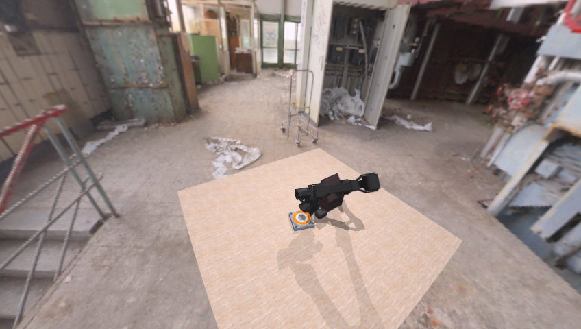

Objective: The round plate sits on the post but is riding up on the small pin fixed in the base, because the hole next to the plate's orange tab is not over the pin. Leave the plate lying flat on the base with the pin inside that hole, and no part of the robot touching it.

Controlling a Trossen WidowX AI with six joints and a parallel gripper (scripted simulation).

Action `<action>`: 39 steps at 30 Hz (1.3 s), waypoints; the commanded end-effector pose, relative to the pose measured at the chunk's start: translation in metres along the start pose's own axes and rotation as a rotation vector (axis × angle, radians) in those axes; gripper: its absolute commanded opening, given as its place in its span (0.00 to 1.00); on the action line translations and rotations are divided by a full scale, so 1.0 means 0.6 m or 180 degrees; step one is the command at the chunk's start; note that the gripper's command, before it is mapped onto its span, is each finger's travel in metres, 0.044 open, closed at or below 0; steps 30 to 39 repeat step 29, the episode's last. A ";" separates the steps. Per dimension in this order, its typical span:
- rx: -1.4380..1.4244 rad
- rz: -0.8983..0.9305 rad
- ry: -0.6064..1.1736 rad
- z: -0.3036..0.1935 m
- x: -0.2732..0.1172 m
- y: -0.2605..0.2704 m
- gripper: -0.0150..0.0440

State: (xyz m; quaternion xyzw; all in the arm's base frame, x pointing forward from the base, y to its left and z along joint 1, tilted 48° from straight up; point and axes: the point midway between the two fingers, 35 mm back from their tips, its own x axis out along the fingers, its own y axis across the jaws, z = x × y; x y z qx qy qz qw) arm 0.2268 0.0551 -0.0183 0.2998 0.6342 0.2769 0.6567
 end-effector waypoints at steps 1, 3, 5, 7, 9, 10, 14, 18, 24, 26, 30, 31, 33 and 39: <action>0.0010 -0.0011 0.0027 -0.005 -0.005 -0.004 0.25; 0.0011 -0.0016 0.0026 -0.003 -0.019 -0.004 0.25; 0.0011 -0.0020 0.0026 -0.003 -0.035 -0.004 0.25; 0.0011 -0.0020 0.0026 -0.005 -0.049 -0.004 0.25; 0.0011 -0.0019 0.0027 -0.006 -0.063 -0.004 0.25; 0.0010 -0.0017 0.0027 -0.007 -0.069 -0.004 0.25; 0.0042 -0.0002 0.0023 -0.008 -0.063 -0.004 0.25; 0.0042 -0.0002 0.0023 -0.008 -0.063 -0.004 0.25; 0.0042 -0.0002 0.0023 -0.008 -0.063 -0.004 0.25; 0.0042 -0.0002 0.0023 -0.008 -0.063 -0.004 0.25; 0.0042 -0.0002 0.0023 -0.008 -0.063 -0.004 0.25; 0.0042 -0.0002 0.0023 -0.008 -0.063 -0.004 0.25; 0.0042 -0.0002 0.0023 -0.008 -0.063 -0.004 0.25; 0.0042 -0.0002 0.0023 -0.008 -0.063 -0.004 0.25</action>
